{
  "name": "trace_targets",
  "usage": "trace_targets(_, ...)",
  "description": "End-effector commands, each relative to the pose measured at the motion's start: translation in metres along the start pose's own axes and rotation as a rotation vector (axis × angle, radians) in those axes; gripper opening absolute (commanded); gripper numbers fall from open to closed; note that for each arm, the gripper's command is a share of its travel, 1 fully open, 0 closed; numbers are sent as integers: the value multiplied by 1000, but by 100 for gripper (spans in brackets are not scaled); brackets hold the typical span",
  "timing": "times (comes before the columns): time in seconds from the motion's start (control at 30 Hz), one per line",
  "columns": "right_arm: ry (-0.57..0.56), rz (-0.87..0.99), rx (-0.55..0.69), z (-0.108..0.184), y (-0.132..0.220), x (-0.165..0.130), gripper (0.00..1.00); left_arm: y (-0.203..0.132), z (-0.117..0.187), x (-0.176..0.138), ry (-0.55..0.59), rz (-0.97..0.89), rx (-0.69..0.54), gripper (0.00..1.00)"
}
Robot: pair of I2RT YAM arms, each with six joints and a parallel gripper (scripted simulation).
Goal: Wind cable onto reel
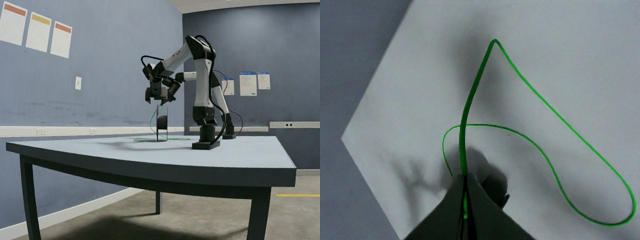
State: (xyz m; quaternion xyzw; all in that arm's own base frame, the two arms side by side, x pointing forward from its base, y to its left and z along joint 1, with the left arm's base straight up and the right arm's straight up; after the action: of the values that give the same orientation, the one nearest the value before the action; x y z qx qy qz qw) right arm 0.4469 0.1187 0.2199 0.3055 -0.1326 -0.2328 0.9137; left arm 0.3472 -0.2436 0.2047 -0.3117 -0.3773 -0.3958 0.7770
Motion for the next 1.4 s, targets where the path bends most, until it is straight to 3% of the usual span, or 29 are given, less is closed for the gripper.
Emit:
trace_targets(0.0,-30,27,24,6,10,8,0,-5,9,10,-42,-39,5,75)
trace_targets(0.37,-18,19,14,3,8,-3,0,-7,12,12,-45,-41,6,75)
trace_targets(0.57,-36,27,30,7,27,-21,0,-6,10,8,-39,-36,5,75)
trace_targets(0.77,-62,32,49,17,38,-16,0,-6,10,8,-40,-37,5,75)
trace_targets(0.97,-30,22,24,1,34,-36,0,-5,10,8,-40,-37,6,75)
trace_targets(1.37,-36,26,34,-3,49,-52,0,-5,10,7,-39,-35,6,75)
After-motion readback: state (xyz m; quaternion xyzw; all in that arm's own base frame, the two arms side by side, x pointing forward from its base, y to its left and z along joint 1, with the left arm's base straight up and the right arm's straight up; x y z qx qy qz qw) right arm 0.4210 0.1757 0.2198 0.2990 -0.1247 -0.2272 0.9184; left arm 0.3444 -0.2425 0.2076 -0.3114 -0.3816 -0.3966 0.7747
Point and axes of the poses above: on each arm, the point where the finger pads meet when closed, its own z axis back along the fingers, its own y axis across the jaws, x = y × z, the point moved 1 cm from there along z, back along the fingers, and after that the axes turned 11 degrees about z, right-handed, at the moved point
